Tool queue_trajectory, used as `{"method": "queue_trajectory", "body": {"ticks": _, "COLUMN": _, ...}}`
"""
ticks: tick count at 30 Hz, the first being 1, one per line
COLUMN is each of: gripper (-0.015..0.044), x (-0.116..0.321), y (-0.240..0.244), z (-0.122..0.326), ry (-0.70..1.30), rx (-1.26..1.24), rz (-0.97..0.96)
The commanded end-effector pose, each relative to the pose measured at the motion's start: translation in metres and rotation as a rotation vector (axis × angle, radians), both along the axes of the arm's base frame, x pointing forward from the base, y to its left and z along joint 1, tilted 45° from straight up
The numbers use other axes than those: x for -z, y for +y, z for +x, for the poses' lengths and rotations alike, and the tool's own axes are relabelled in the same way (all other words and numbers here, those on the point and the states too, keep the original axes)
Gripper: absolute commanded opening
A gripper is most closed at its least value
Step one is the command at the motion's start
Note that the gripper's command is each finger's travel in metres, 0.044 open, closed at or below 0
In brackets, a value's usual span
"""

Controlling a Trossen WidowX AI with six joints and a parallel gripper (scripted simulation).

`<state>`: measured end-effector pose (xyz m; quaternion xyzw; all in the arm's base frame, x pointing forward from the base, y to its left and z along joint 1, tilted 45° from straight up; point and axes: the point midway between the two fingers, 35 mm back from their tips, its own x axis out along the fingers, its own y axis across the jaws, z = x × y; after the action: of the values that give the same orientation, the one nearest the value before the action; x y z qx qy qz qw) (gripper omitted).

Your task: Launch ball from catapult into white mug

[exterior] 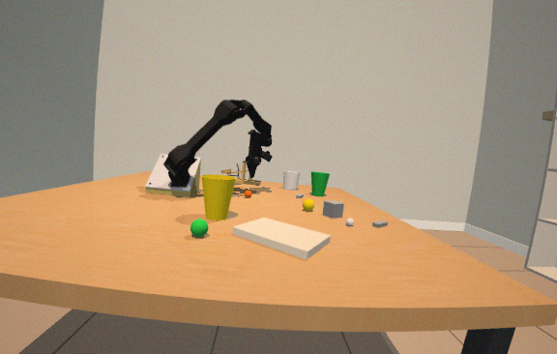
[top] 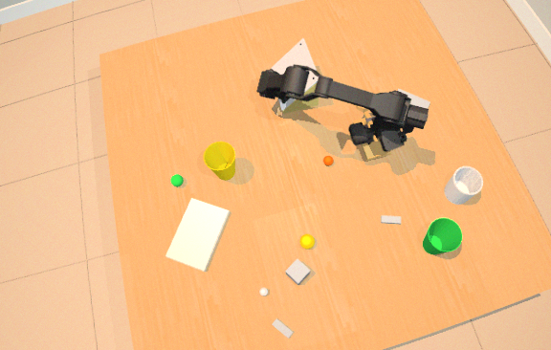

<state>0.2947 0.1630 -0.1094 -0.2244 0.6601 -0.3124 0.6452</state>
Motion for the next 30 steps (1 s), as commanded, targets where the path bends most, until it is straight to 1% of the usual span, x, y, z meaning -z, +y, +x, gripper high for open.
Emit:
{"method": "queue_trajectory", "body": {"ticks": 1, "gripper": 0.0, "x": -0.001, "y": 0.01, "z": 0.004, "ry": 0.02, "rx": -0.035, "rz": 0.022}}
{"method": "queue_trajectory", "body": {"ticks": 7, "gripper": 0.0, "x": 0.001, "y": 0.008, "z": 0.004, "ry": 0.02, "rx": -0.035, "rz": 0.022}}
{"method": "queue_trajectory", "body": {"ticks": 30, "gripper": 0.0, "x": 0.029, "y": -0.017, "z": 0.003, "ry": 0.019, "rx": -0.035, "rz": 0.021}}
